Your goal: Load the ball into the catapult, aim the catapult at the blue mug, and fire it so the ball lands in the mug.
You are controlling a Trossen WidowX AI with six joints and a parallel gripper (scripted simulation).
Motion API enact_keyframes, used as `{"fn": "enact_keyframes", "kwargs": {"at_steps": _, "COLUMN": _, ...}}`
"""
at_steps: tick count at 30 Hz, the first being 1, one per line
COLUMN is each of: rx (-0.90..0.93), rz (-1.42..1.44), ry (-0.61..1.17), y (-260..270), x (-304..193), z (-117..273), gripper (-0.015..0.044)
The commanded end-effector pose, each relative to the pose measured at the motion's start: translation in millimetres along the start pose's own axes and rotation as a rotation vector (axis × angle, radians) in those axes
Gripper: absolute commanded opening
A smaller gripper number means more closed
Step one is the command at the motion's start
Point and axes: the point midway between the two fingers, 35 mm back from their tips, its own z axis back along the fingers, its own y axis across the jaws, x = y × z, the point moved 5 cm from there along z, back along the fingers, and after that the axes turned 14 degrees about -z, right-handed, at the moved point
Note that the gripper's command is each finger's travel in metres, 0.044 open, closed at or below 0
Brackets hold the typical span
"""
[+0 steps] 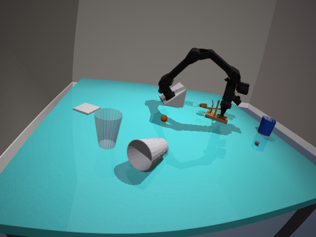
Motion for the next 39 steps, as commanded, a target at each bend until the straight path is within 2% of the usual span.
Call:
{"fn": "enact_keyframes", "kwargs": {"at_steps": 1, "rx": -0.001, "rz": 0.0, "ry": 0.0, "y": 0, "x": 0, "z": 1, "gripper": 0.0315}}
{"fn": "enact_keyframes", "kwargs": {"at_steps": 4, "rx": 0.0, "rz": 0.0, "ry": 0.0, "y": 0, "x": 0, "z": 3, "gripper": 0.0394}}
{"fn": "enact_keyframes", "kwargs": {"at_steps": 6, "rx": 0.0, "rz": 0.0, "ry": 0.0, "y": 1, "x": 2, "z": 19, "gripper": 0.044}}
{"fn": "enact_keyframes", "kwargs": {"at_steps": 11, "rx": 0.002, "rz": 0.002, "ry": 0.0, "y": 1, "x": 2, "z": 83, "gripper": 0.044}}
{"fn": "enact_keyframes", "kwargs": {"at_steps": 14, "rx": 0.002, "rz": 0.002, "ry": 0.0, "y": 0, "x": -1, "z": 101, "gripper": 0.044}}
{"fn": "enact_keyframes", "kwargs": {"at_steps": 15, "rx": 0.002, "rz": 0.002, "ry": 0.0, "y": 0, "x": -1, "z": 101, "gripper": 0.044}}
{"fn": "enact_keyframes", "kwargs": {"at_steps": 16, "rx": 0.002, "rz": 0.004, "ry": -0.01, "y": 1, "x": 3, "z": 84, "gripper": 0.044}}
{"fn": "enact_keyframes", "kwargs": {"at_steps": 23, "rx": 0.001, "rz": 0.008, "ry": -0.009, "y": 1, "x": -3, "z": 93, "gripper": 0.044}}
{"fn": "enact_keyframes", "kwargs": {"at_steps": 28, "rx": 0.0, "rz": 0.007, "ry": -0.009, "y": 1, "x": -2, "z": 50, "gripper": 0.044}}
{"fn": "enact_keyframes", "kwargs": {"at_steps": 39, "rx": 0.0, "rz": 0.007, "ry": -0.009, "y": 1, "x": -1, "z": 39, "gripper": 0.044}}
